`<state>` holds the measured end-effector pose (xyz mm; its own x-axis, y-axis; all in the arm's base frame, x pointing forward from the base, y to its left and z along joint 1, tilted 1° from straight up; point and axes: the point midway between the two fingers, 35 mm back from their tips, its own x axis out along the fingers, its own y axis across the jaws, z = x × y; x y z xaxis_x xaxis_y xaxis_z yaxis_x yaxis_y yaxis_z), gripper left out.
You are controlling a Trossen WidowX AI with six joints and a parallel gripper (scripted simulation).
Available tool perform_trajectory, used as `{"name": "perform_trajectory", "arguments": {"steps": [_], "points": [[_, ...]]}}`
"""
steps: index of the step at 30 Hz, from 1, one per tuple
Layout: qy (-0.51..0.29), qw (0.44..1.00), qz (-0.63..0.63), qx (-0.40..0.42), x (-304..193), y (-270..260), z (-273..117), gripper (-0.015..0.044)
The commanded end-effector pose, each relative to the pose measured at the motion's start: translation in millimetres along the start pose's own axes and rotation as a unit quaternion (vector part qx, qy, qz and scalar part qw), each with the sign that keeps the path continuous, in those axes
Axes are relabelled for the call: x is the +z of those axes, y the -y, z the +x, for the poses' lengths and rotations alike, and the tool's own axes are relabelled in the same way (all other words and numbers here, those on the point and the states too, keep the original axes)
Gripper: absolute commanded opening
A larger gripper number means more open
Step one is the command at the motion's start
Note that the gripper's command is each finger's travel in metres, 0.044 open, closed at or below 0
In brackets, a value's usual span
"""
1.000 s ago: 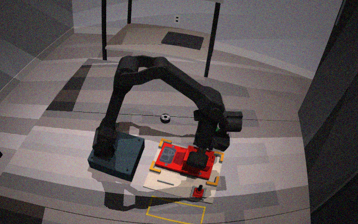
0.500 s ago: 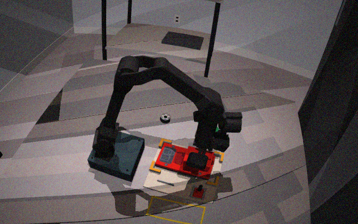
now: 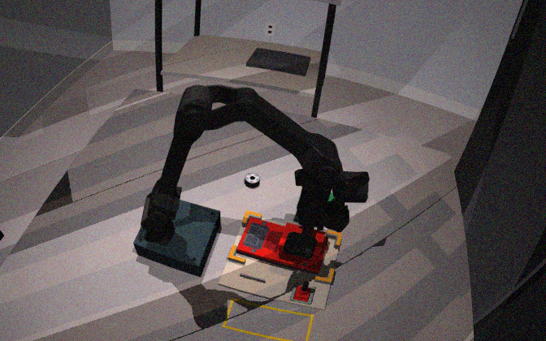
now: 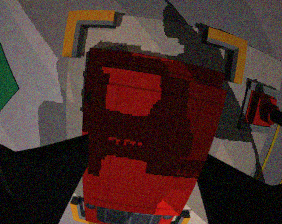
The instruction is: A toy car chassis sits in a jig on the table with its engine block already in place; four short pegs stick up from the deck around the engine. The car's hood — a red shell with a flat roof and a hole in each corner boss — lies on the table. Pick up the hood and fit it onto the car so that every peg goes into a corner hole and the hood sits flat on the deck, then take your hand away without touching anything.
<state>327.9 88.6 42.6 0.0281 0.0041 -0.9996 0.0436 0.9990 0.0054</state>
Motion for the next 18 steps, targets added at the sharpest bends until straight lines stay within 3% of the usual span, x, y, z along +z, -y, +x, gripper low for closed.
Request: {"name": "perform_trajectory", "arguments": {"steps": [1,18], "points": [[0.002,1.000,0.001,0.000,1.1,-0.2,-3.3,0.0000],[0.002,1.000,0.001,0.000,1.0,-0.3,-3.2,0.0000]]}}
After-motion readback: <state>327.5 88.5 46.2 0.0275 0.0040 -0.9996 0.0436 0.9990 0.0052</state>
